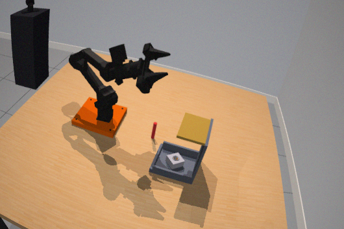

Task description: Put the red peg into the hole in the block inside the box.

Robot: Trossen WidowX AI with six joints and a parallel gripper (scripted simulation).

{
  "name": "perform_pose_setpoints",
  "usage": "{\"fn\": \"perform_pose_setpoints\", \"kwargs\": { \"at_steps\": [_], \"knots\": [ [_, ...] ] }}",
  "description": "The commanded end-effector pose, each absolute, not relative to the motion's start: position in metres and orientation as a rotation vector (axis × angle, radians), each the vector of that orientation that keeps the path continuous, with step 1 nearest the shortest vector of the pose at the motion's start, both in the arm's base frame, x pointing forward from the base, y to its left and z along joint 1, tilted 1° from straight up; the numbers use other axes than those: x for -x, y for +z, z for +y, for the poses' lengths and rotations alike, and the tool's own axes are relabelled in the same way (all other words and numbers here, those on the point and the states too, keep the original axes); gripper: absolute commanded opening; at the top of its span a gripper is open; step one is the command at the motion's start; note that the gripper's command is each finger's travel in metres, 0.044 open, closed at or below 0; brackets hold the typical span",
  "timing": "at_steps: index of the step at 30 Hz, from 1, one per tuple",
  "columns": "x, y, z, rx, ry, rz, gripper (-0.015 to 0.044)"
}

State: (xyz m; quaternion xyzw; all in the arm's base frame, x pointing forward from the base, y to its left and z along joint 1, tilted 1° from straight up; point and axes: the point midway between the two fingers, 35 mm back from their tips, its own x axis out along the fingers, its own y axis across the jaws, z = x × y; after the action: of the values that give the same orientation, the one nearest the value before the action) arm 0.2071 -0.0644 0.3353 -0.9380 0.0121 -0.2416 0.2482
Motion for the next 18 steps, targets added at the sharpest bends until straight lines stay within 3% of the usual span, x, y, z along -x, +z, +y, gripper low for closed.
{"fn": "perform_pose_setpoints", "kwargs": {
  "at_steps": [1,18],
  "knots": [
    [-0.207,0.335,-0.064,2.551,-0.656,0.032,0.0426],
    [-0.223,0.315,-0.069,2.045,-0.444,-0.05,0.044]
  ]
}}
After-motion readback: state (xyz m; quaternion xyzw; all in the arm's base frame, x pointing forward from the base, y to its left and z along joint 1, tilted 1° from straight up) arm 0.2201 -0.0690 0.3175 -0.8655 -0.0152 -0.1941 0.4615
